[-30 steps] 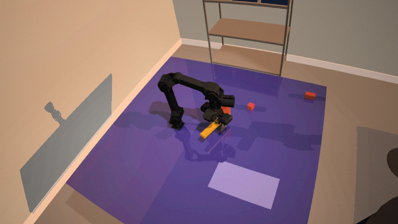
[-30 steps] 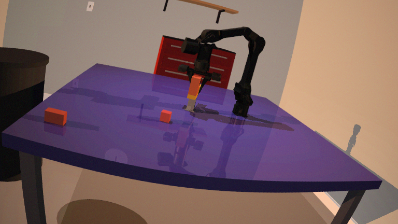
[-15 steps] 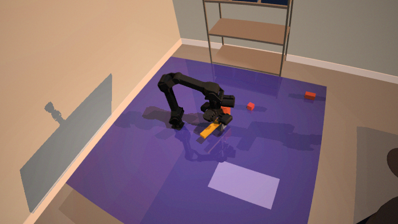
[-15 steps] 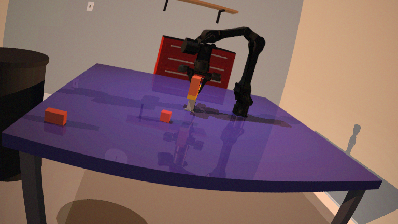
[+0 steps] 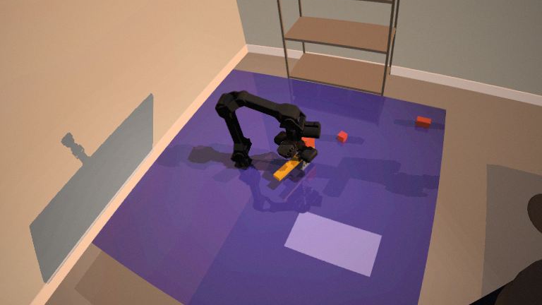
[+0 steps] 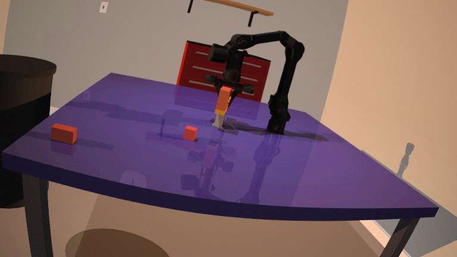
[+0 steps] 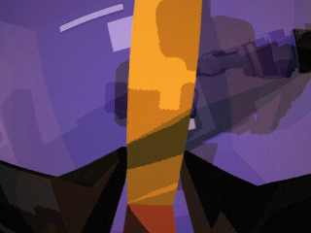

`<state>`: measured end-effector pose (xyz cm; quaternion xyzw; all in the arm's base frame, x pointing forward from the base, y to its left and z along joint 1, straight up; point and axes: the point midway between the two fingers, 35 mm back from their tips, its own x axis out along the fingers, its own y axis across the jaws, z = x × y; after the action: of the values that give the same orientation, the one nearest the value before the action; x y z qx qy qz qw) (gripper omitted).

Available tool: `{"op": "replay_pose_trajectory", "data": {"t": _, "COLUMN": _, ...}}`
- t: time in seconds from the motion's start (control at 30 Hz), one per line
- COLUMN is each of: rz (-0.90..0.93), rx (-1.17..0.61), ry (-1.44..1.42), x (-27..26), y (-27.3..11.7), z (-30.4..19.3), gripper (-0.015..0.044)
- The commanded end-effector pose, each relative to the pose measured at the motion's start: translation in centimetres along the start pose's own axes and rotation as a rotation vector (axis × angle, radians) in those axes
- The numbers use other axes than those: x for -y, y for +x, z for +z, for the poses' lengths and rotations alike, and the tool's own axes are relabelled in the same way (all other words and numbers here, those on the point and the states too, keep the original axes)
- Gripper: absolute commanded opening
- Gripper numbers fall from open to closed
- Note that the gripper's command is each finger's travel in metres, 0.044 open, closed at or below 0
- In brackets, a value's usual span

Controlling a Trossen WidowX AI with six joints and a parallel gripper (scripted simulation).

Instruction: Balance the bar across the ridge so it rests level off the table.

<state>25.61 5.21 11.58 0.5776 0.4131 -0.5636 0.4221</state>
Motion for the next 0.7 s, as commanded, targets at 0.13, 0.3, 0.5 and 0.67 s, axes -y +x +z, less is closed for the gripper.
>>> {"op": "replay_pose_trajectory", "data": {"t": 0.13, "rz": -0.002, "rx": -0.003, "ry": -0.003, "x": 0.01, "y": 0.14, "z": -0.06, "gripper": 0.0000}}
{"op": "replay_pose_trajectory", "data": {"t": 0.3, "rz": -0.002, "rx": -0.003, "ry": -0.003, "x": 0.01, "y": 0.18, "z": -0.06, "gripper": 0.0000}}
{"op": "replay_pose_trajectory", "data": {"t": 0.5, "rz": -0.002, "rx": -0.003, "ry": -0.003, "x": 0.01, "y": 0.24, "z": -0.07, "gripper": 0.0000}}
{"op": "replay_pose_trajectory", "data": {"t": 0.67, "rz": -0.002, "rx": -0.003, "ry": -0.003, "x": 0.01, "y": 0.27, "z": -0.07, "gripper": 0.0000}}
